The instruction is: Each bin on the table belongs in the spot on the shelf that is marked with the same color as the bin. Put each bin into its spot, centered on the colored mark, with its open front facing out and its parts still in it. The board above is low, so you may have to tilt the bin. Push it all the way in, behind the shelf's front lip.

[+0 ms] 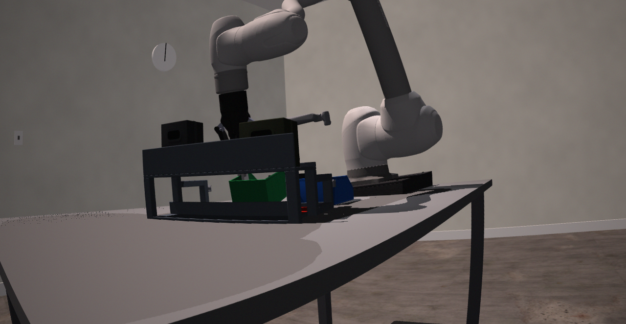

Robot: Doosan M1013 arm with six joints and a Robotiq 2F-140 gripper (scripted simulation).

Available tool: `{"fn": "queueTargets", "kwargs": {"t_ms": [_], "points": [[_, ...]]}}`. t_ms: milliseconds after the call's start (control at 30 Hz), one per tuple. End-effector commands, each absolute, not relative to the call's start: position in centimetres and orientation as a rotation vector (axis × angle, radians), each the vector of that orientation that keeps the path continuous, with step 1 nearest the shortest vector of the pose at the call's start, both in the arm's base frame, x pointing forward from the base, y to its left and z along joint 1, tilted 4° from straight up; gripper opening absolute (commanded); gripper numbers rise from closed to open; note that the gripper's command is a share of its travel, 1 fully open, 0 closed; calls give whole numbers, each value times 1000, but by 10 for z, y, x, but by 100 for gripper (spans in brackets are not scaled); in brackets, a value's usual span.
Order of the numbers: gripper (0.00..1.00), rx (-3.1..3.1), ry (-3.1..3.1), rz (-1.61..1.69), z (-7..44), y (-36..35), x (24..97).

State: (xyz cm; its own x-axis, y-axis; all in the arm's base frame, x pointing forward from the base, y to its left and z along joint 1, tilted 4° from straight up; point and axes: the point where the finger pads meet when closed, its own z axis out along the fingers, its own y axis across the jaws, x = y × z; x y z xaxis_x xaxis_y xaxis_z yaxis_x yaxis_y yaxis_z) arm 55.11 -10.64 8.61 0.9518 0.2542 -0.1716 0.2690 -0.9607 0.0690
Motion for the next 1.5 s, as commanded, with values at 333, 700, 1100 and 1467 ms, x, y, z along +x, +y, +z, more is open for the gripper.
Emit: {"fn": "queueTargets", "kwargs": {"t_ms": [333,700,1100,1467], "points": [[10,3013,405,-247,86,-106,551],[10,3014,405,-243,86,-106,552],[10,3016,406,-226,85,-105,557],[10,3019,407,-206,85,-103,562]]}}
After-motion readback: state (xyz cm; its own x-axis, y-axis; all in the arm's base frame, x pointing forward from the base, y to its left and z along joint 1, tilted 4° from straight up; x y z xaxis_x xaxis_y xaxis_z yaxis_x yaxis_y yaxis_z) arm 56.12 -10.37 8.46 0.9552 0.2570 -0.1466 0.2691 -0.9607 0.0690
